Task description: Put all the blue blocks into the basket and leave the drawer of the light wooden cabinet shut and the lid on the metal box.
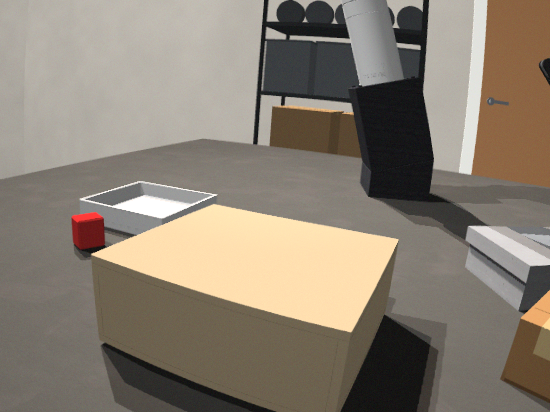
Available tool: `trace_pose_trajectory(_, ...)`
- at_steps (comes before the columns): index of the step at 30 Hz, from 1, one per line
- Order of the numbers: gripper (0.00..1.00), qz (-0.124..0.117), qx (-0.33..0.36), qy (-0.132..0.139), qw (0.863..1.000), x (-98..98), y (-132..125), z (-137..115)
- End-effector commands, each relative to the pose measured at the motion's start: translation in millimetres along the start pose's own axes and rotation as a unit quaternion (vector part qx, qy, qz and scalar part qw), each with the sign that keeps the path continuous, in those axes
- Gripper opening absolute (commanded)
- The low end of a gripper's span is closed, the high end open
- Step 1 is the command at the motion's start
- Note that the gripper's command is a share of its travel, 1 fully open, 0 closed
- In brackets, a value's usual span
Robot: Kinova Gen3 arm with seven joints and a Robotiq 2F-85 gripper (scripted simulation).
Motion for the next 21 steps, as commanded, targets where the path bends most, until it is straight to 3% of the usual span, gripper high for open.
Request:
trace_pose_trajectory(1, 0.10, 0.002, 0.003, -0.002, 1.000, -3.1, 4.7, 3.2)
trace_pose_trajectory(21, 0.10, 0.002, -0.016, -0.002, 1.000, -2.9, 5.0, 3.6)
Point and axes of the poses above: the point where the finger pads meet when closed, its own x axis out along the fingers, its own y axis across the jaws, z = x × y, the point moved 9 cm from there along -x, back along the fingers, and after that the axes turned 1 degree about x, right-handed, at the moved point
